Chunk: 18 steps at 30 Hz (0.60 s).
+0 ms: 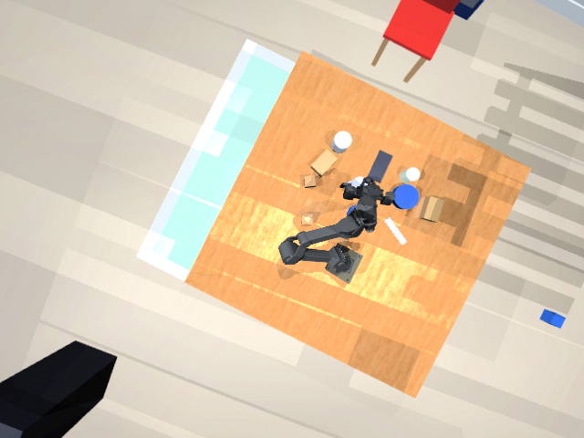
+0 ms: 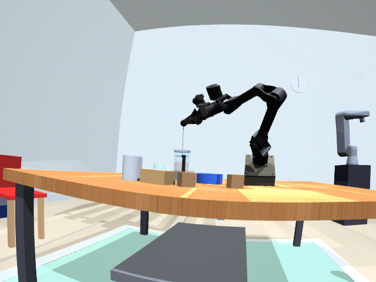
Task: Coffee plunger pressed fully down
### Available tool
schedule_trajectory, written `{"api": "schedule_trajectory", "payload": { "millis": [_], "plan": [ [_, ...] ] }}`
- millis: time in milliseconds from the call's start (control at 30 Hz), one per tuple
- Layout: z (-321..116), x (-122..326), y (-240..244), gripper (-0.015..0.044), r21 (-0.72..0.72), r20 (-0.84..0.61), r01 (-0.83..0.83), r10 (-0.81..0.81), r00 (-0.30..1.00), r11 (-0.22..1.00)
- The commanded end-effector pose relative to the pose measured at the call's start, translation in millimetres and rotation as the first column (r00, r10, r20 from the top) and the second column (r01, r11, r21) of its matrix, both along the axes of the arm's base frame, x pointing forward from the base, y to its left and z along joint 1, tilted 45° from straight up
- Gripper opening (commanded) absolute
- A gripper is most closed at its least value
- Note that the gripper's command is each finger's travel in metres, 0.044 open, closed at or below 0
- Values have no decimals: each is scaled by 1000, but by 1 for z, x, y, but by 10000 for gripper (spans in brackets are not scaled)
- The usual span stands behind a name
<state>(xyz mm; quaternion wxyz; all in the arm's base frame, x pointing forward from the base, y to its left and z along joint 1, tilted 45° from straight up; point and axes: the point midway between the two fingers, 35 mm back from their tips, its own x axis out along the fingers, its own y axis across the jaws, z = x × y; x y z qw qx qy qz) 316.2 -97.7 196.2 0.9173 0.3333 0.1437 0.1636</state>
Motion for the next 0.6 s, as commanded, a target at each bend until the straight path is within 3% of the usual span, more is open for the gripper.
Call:
{"api": "schedule_trajectory", "payload": {
  "millis": [0,567],
  "plan": [
    [-11,2,7,119,6,-17,-3,3,1000,1000],
    [-32,10,24,119,3,-20,-4,4,1000,1000]
  ]
}}
